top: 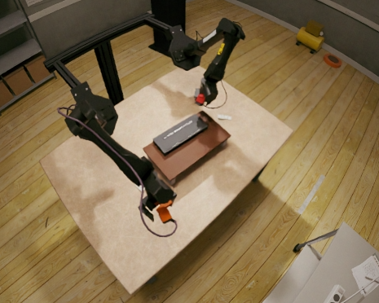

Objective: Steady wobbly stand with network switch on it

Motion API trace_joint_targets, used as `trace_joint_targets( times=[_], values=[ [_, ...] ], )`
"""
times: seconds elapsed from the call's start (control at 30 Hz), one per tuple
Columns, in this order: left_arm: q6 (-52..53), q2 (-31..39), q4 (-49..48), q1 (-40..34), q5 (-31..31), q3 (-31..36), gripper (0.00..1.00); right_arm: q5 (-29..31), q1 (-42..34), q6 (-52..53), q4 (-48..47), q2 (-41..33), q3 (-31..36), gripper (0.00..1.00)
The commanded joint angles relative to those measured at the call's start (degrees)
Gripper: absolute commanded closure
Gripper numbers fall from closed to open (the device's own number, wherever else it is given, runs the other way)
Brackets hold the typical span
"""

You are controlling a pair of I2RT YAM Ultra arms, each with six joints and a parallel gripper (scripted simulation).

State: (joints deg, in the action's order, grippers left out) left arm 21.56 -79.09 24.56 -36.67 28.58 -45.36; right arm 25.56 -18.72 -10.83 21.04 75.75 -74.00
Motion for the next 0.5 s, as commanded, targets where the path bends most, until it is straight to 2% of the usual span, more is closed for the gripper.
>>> trace_joint_targets(
  times=[0.0,0.17,0.23,0.27,0.47],
  values=[
    [-10.69,1.93,-2.9,2.96,-4.35,1.05,0.57,-4.55,1.84,2.31,-4.91,-3.5,1.66,0.0],
    [-20.99,2.15,-5.32,8.38,-7.86,1.6,0.57,-8.55,4.85,4.04,-8.28,-6.03,3.88,0.0],
    [-20.99,2.15,-5.32,8.38,-7.86,1.6,0.57,-8.55,4.85,4.04,-8.28,-6.03,3.88,0.0],
    [-25.96,2.37,-6.56,9.79,-9.47,2.24,0.57,-9.6,5.45,4.45,-9.25,-6.58,4.16,0.0],
    [-38.28,2.62,-9.59,17.31,-13.69,2.82,0.57,-15.21,9.76,6.77,-13.76,-10.09,7.64,0.0]
  ],
)
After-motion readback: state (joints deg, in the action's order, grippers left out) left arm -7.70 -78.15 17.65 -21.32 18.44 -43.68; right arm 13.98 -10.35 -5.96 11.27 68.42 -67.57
